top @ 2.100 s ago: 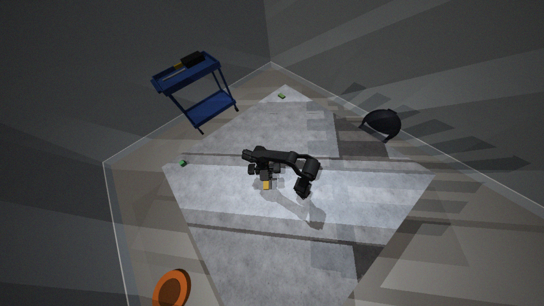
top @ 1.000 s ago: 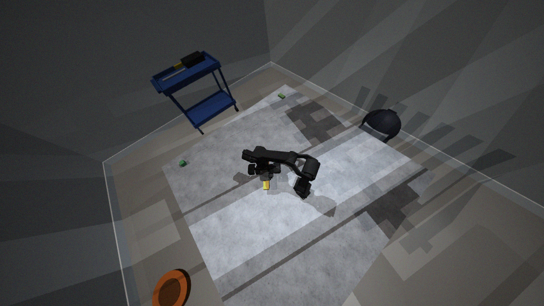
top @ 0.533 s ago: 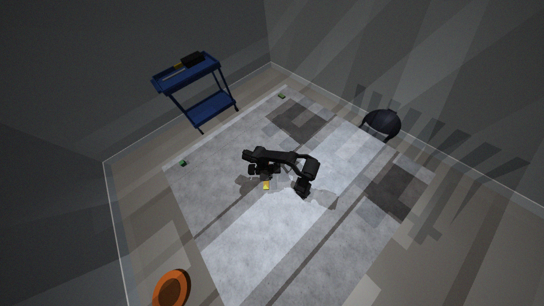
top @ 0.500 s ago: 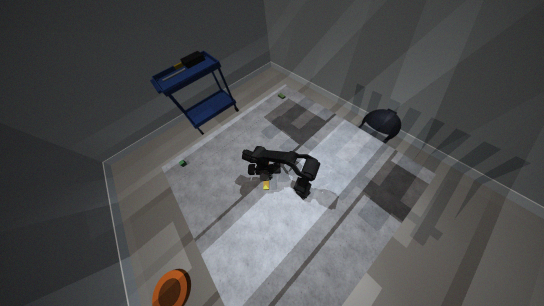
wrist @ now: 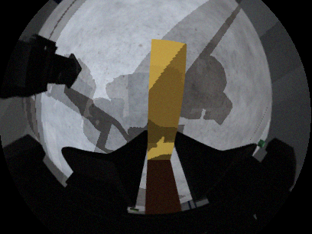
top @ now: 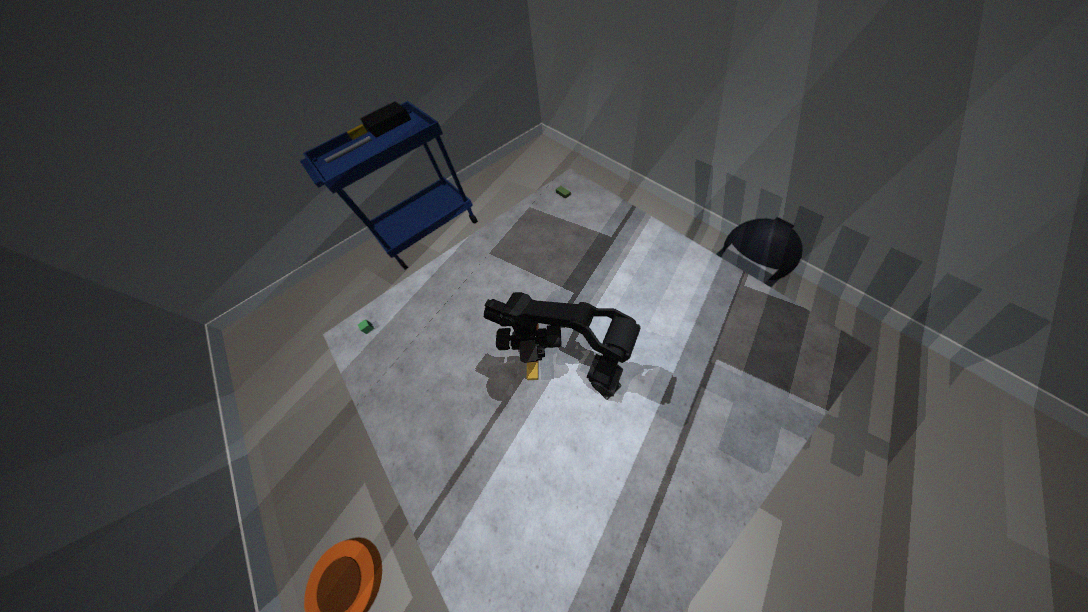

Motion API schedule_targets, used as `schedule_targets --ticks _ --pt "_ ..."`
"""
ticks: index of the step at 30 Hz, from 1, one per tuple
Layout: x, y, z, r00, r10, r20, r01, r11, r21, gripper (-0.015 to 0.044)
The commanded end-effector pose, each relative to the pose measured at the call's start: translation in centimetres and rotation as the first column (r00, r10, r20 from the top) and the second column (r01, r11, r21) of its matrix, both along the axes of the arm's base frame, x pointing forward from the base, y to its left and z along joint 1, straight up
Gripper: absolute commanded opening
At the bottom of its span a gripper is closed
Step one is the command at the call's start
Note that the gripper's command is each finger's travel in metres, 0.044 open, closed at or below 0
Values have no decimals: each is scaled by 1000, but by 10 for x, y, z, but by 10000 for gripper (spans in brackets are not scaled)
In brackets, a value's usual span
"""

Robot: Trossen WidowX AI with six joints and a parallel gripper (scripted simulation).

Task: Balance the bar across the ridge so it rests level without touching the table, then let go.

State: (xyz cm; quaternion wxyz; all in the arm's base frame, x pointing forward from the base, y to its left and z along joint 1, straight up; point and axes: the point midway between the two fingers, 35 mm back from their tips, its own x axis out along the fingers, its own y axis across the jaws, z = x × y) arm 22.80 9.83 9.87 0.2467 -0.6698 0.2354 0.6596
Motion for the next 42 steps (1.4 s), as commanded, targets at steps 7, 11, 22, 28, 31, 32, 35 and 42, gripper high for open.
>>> schedule_targets --ticks 7,11,22,28,31,32,35,42 --pt "1 0 -1 1000 -2 3 2 1000 -1 0" --pt "1 0 -1 1000 -2 3 2 1000 -1 0" --pt "0 0 -2 1000 -2 3 2 1000 -1 0" --pt "0 0 -3 1000 -2 3 2 1000 -1 0" --pt "0 0 -3 1000 -2 3 2 1000 -1 0" --pt "0 0 -3 1000 -2 3 2 1000 -1 0" --pt "0 0 -3 1000 -2 3 2 1000 -1 0" --pt "0 0 -4 1000 -2 3 2 1000 -1 0"
